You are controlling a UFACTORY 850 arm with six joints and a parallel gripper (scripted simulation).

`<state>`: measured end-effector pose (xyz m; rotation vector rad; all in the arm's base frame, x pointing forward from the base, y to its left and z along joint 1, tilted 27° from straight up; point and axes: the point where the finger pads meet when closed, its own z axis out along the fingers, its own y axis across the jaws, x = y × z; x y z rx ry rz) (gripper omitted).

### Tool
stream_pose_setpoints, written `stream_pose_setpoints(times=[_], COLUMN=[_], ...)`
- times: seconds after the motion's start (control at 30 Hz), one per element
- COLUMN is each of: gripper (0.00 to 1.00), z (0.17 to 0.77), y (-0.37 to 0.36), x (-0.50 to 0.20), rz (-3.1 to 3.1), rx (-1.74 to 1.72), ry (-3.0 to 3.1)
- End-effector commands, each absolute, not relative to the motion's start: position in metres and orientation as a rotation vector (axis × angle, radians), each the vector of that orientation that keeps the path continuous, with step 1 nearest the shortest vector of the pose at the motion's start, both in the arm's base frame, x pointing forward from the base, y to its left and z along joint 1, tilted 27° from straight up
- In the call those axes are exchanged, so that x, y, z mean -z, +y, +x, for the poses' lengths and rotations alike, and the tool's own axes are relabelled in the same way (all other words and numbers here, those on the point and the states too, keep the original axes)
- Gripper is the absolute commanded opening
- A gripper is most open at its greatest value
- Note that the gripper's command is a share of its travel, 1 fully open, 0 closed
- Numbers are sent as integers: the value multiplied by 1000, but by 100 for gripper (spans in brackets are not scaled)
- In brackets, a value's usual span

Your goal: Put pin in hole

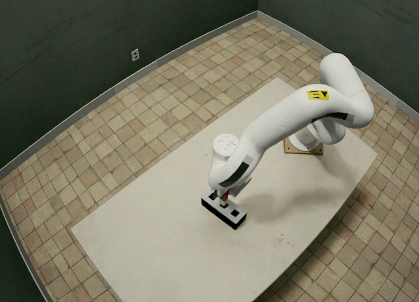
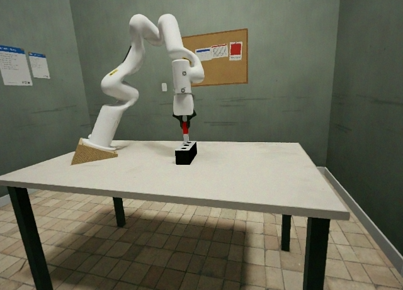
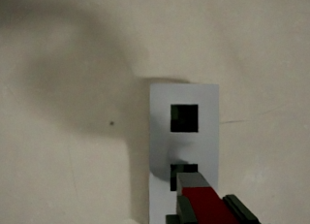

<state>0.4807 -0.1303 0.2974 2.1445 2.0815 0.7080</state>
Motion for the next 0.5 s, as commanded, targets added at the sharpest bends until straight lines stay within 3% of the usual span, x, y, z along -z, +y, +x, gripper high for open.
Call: stream_pose_setpoints(times=[0.0,0.03,0.47], gripper=[0,0,0], z=[481,455,444], y=[-131,-149,-157], x=[-298,-361,-387], rz=[2143,2143,2143], rx=[-709,-709,-709], ry=[2080,2080,2080])
